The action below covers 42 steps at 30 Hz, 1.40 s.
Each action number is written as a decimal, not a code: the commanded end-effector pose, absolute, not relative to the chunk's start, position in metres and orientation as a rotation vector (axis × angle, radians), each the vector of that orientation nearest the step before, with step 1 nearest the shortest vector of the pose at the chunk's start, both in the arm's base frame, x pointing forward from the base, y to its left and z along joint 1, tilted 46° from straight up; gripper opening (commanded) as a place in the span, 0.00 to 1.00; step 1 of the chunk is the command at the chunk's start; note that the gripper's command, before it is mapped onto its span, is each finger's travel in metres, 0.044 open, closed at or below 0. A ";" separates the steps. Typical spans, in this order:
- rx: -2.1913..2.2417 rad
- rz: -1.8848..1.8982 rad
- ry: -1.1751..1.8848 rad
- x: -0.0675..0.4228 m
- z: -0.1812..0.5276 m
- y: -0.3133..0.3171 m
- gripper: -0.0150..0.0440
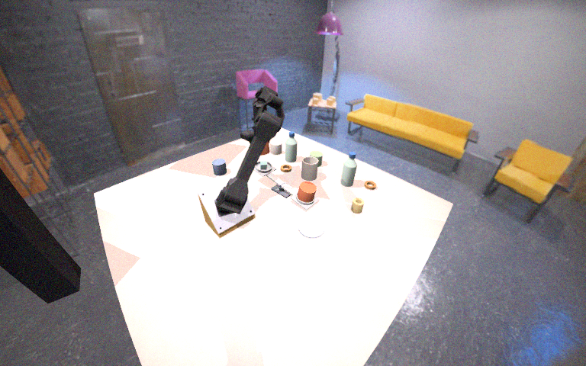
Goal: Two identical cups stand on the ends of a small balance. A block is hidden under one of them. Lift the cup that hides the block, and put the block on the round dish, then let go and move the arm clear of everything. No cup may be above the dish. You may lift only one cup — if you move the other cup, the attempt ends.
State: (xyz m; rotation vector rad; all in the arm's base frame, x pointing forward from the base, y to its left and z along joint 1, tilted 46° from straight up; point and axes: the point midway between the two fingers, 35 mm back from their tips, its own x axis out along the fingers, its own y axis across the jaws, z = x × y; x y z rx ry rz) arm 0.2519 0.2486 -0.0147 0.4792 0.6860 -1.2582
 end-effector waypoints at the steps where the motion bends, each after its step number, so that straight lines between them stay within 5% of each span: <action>1: 0.481 -1.256 0.687 0.249 -0.022 0.250 0.25; 14: 0.493 -1.251 0.695 0.182 -0.145 0.238 0.25; 42: 0.492 -1.251 0.692 0.190 -0.183 0.201 0.25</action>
